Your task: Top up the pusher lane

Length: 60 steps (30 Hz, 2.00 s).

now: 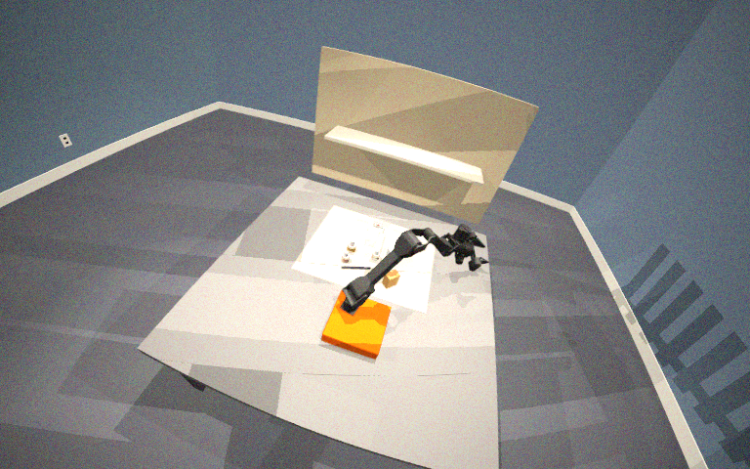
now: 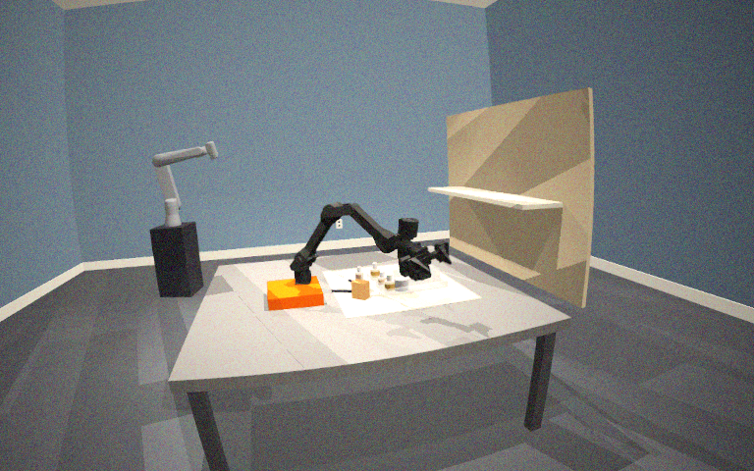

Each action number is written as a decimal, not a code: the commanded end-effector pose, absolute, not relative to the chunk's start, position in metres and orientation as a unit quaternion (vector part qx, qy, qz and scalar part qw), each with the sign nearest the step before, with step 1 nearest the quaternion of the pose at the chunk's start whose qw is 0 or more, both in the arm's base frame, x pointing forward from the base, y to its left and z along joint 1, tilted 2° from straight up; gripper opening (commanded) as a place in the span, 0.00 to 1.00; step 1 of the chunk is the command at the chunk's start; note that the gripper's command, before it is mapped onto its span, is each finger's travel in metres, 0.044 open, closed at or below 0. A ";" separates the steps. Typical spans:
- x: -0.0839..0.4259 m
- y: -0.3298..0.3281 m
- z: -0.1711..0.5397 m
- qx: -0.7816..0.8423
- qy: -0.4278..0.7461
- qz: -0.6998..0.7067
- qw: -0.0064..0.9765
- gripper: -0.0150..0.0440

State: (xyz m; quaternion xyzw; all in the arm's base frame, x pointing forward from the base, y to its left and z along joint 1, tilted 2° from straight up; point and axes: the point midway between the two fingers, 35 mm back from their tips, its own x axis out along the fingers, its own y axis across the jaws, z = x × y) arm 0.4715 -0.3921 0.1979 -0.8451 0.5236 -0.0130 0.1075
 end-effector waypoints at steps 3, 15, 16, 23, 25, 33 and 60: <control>0.485 -0.369 0.192 -0.851 0.501 -0.013 0.158 1.00; 0.531 -0.164 0.141 -0.747 0.385 0.062 0.538 1.00; 0.529 -0.146 0.137 -0.728 0.383 0.072 0.564 1.00; 0.496 -0.028 0.112 -0.565 0.400 0.141 0.708 1.00; 0.481 0.002 0.106 -0.515 0.415 0.156 0.733 1.00; 0.397 0.098 0.090 -0.315 0.513 0.182 0.777 1.00; 0.242 0.164 0.058 -0.080 0.699 0.063 0.708 1.00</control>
